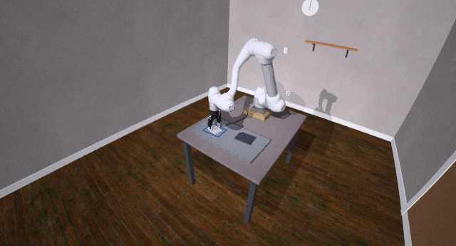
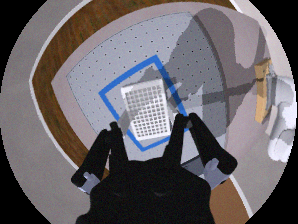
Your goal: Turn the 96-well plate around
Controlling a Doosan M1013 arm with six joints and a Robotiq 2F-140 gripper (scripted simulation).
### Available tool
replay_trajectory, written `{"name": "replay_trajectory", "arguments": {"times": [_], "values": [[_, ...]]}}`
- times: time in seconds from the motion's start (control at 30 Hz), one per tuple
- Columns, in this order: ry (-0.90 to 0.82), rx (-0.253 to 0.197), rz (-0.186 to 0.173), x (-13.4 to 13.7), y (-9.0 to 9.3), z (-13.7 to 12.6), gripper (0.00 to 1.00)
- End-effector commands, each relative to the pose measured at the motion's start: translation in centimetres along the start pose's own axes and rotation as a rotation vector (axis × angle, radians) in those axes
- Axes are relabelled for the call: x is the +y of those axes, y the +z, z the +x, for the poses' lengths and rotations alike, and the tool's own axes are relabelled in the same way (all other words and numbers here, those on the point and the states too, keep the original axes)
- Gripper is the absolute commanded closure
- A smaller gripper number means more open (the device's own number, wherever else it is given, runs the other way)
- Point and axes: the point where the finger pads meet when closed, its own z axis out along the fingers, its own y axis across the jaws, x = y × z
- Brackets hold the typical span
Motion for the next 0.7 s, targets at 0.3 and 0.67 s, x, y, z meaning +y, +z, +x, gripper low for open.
{"name": "replay_trajectory", "arguments": {"times": [0.3,0.67], "values": [[0.0,0.0,0.0,0.01,0.02,0.0,1.0],[0.0,0.0,0.0,0.01,-0.32,0.0,1.0]]}}
